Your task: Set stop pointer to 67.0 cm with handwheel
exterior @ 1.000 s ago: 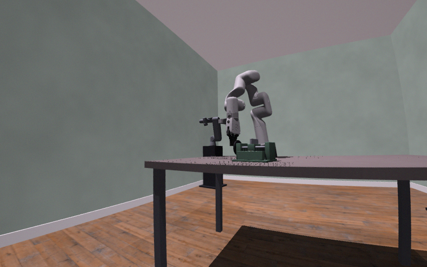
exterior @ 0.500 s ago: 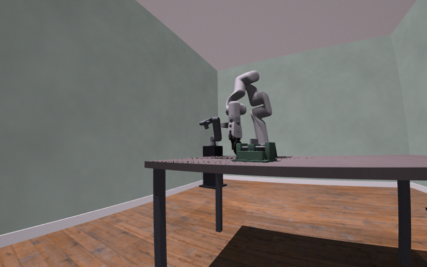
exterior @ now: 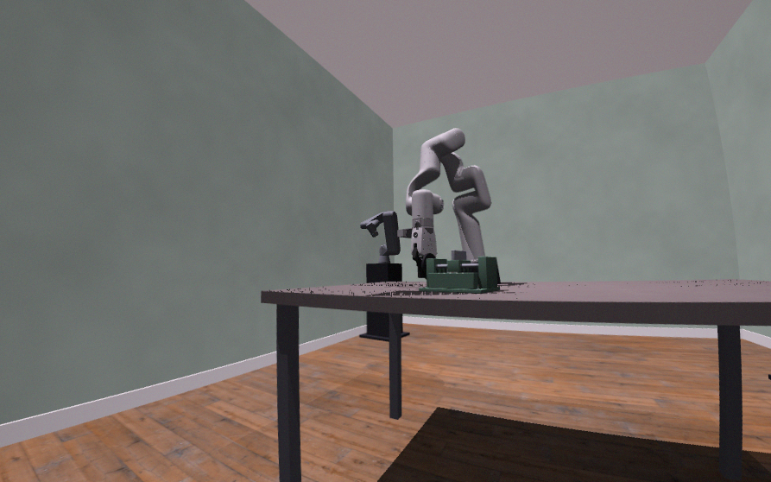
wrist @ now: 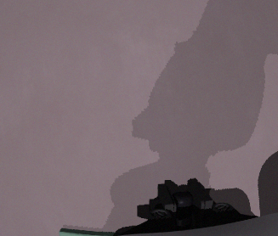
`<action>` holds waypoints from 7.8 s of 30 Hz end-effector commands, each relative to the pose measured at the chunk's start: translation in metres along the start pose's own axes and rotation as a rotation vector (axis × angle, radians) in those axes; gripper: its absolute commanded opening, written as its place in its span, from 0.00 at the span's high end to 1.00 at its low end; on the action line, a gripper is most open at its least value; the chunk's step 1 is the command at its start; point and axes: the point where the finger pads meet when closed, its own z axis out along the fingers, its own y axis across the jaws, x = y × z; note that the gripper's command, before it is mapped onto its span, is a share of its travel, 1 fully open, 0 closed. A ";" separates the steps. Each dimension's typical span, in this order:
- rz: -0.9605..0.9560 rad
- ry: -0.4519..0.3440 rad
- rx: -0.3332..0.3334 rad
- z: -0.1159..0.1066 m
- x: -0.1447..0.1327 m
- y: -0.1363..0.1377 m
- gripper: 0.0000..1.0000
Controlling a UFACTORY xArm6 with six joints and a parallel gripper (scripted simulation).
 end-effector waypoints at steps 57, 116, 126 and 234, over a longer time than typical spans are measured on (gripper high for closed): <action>0.000 0.000 0.001 -0.045 0.000 -0.047 0.94; 0.000 0.000 0.001 -0.035 0.000 0.002 0.94; 0.000 0.000 0.001 -0.032 0.000 0.003 0.94; 0.000 0.000 0.001 -0.015 0.000 0.006 0.94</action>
